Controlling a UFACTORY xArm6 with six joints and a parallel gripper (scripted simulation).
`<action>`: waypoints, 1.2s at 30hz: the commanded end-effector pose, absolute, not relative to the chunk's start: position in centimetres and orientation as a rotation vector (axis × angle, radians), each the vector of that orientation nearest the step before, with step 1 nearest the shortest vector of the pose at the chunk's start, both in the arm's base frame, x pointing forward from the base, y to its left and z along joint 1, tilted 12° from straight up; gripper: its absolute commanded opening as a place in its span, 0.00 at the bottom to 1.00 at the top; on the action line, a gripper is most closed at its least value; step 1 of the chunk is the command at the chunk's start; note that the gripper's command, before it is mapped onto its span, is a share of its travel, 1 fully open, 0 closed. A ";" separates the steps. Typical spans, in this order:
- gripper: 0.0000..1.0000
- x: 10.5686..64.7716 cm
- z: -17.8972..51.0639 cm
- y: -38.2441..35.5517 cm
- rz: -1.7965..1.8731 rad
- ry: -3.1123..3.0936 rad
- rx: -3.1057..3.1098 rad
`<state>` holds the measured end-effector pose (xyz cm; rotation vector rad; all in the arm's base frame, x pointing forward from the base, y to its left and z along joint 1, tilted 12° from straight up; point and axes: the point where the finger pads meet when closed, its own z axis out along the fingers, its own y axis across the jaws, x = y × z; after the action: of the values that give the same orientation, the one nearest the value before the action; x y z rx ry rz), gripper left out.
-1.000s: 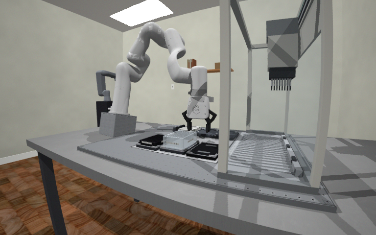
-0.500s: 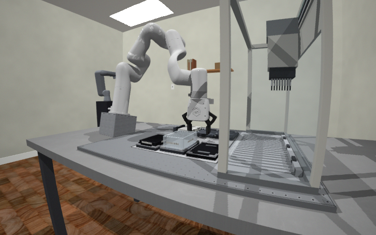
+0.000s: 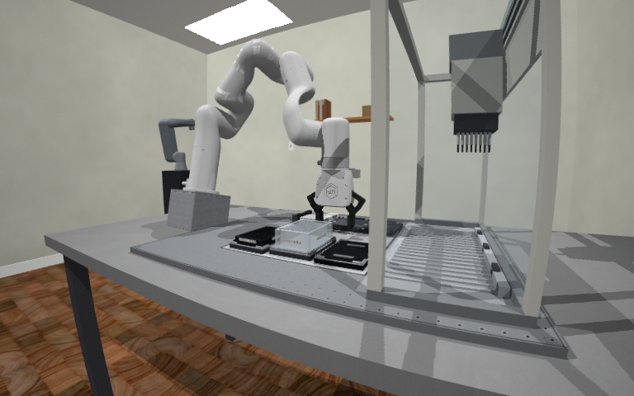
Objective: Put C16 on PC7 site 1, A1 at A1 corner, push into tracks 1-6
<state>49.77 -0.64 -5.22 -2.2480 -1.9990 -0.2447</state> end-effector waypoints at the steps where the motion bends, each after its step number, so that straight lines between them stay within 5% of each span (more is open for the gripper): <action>1: 1.00 50.0 -5.4 -0.6 -0.250 -2.001 -2.250; 36: 1.00 50.0 -6.2 -0.1 -0.250 -2.001 -2.250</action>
<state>49.85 -0.22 -6.40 -2.2480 -1.9990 -0.2450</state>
